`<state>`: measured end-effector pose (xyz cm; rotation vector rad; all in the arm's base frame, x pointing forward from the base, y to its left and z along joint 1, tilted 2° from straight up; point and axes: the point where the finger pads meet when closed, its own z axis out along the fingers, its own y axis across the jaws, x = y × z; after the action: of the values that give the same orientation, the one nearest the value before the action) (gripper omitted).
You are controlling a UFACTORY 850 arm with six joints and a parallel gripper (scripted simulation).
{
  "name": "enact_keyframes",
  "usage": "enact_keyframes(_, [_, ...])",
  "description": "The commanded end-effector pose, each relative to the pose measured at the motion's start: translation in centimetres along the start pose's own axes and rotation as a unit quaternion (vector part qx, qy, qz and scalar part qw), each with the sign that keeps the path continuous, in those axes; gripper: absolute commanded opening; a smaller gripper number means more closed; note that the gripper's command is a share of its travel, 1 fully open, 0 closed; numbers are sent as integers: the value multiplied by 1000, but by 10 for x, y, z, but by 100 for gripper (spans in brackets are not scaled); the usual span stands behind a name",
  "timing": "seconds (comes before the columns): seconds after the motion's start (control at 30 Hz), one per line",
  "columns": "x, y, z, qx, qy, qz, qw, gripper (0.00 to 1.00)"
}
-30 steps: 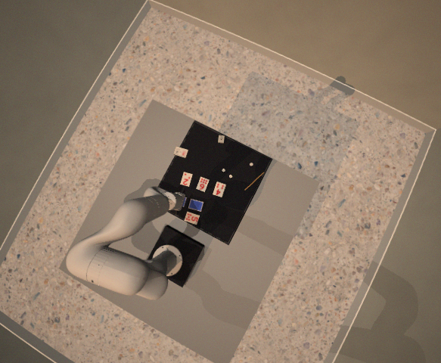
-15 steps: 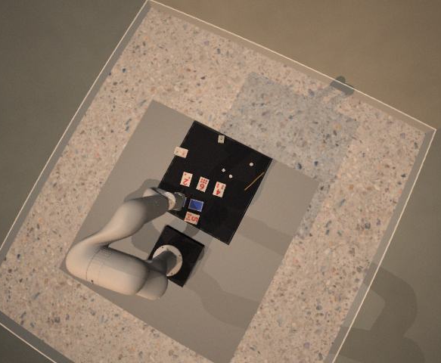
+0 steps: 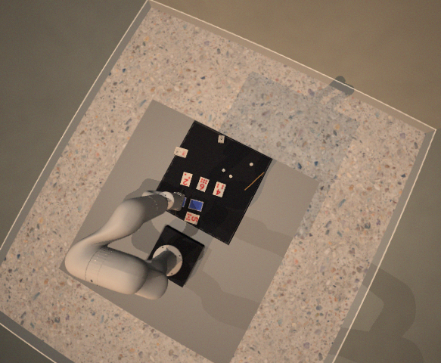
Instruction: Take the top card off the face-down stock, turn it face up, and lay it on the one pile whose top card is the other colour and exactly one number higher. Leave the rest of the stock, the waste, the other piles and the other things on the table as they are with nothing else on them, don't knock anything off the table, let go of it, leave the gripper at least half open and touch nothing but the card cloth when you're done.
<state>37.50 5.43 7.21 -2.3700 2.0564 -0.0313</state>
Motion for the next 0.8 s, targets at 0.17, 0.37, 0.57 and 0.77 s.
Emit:
enact_keyframes(0.17, [-1,0,0,0,15,1,1000,64])
enact_keyframes(0.37, [-1,-2,0,4,28,1,1000,64])
enact_keyframes(0.57, [-2,-2,0,3,42,1,999,64])
enact_keyframes(0.77, [-3,-2,0,3,71,1,997,64])
